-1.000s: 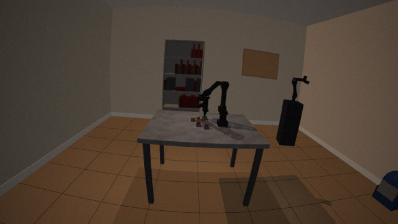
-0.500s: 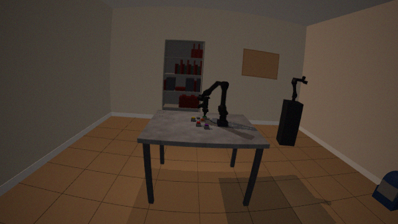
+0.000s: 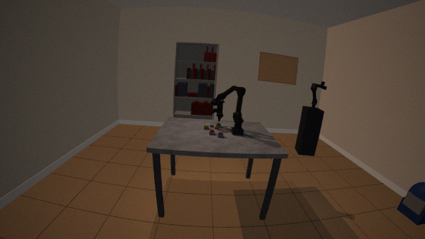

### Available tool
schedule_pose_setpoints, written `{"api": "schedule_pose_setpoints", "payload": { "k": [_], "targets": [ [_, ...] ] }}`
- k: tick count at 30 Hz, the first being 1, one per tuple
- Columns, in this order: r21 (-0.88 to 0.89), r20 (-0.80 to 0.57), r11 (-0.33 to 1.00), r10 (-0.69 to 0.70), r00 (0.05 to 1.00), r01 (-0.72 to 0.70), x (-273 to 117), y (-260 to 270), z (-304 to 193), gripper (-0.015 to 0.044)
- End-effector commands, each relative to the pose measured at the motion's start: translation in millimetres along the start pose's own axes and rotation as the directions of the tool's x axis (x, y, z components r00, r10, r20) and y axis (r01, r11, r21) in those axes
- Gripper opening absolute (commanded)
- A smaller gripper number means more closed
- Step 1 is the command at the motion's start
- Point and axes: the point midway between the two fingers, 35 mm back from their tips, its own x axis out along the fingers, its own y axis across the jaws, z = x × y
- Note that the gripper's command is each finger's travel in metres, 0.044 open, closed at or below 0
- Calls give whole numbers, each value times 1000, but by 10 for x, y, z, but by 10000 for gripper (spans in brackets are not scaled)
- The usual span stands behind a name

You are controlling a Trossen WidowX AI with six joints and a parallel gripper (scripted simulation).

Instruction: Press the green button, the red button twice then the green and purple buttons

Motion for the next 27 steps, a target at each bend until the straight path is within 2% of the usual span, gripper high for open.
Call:
{"api": "schedule_pose_setpoints", "payload": {
  "k": [1,5,13,20,27],
  "targets": [
    [2,8,1000,-1,1000,1,-159,-8,21,20],
    [2,9,1000,0,1000,0,-651,-3,12,20],
    [2,10,1000,1,1000,-1,-677,63,59,20],
    [2,17,1000,20,1000,-20,-685,791,434,20],
    [2,15,1000,31,999,-31,-698,1595,541,20]
  ]
}}
